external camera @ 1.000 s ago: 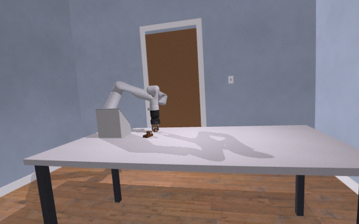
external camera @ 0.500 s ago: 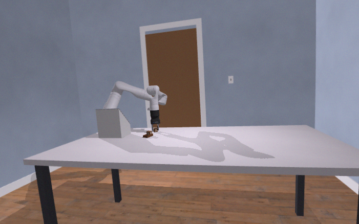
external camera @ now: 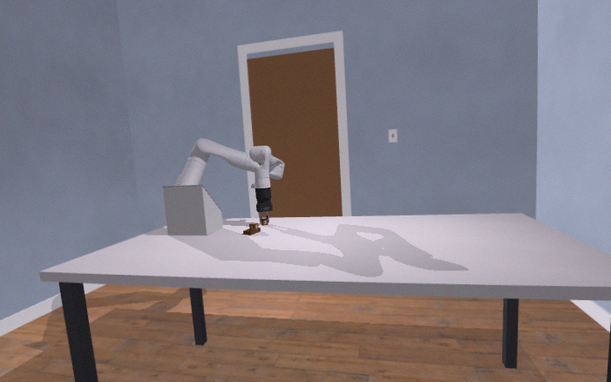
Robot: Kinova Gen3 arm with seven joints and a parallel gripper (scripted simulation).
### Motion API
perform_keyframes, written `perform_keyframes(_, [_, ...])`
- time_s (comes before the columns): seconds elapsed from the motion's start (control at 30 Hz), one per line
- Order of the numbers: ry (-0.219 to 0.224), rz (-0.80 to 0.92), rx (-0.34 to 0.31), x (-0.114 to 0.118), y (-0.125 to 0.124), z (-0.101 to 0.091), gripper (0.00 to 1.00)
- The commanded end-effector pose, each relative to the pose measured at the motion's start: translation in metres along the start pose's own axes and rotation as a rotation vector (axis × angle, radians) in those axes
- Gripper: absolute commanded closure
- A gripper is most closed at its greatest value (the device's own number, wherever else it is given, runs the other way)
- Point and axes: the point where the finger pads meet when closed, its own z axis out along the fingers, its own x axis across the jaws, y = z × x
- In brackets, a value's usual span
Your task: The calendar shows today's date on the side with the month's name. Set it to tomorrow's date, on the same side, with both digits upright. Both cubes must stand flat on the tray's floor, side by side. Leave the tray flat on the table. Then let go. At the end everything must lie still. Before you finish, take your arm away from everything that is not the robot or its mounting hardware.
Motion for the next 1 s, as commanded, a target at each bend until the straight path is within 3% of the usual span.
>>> perform_keyframes(0.0, [0.001,0.0,-0.001,0.0,0.0,0.0,0.43])
perform_keyframes(0.8, [0.001,0.0,-0.001,0.0,0.0,-0.001,0.43])
perform_keyframes(0.97, [0.001,0.0,-0.001,0.0,0.0,-0.012,0.43])
